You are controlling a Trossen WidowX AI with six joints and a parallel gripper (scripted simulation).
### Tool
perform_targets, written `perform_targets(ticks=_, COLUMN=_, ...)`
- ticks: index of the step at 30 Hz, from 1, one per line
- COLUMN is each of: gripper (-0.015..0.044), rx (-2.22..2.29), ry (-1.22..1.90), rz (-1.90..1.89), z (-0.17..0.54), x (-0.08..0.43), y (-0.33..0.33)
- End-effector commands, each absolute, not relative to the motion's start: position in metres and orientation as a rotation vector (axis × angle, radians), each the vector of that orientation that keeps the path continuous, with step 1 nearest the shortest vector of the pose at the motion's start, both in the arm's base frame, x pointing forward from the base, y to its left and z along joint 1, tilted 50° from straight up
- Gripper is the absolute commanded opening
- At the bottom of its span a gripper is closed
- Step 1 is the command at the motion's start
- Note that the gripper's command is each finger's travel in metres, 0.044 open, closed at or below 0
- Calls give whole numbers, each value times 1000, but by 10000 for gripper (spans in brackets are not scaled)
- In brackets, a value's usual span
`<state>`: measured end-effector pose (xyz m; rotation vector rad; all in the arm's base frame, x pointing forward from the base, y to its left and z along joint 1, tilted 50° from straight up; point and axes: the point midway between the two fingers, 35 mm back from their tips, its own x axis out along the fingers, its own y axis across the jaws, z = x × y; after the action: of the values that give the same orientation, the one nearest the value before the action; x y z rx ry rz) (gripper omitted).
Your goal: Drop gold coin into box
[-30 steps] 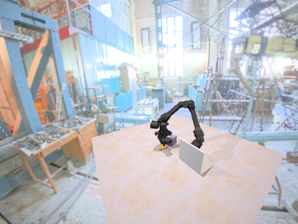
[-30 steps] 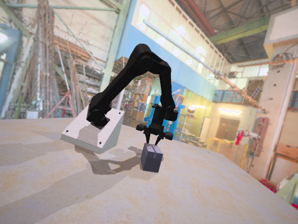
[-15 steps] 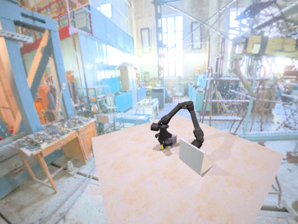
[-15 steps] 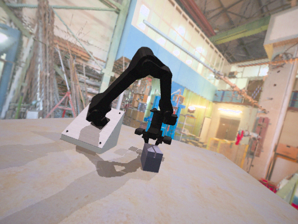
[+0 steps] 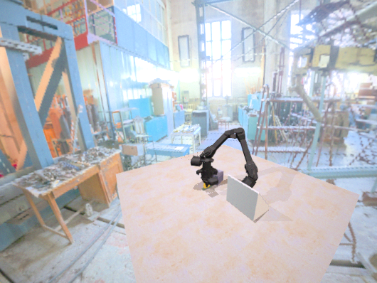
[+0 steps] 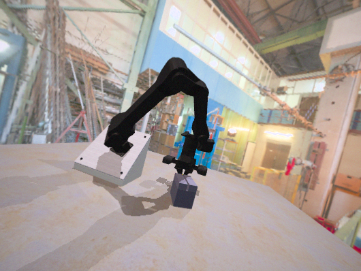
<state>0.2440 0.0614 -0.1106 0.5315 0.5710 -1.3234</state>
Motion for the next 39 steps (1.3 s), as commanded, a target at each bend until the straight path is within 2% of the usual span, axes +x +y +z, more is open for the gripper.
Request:
perform_targets(ticks=1, gripper=0, rx=528, ry=570, rz=-1321, z=-111, x=244, y=61)
perform_targets(ticks=39, gripper=0, rx=531, ry=576, rz=-1320, z=-53, x=231, y=128)
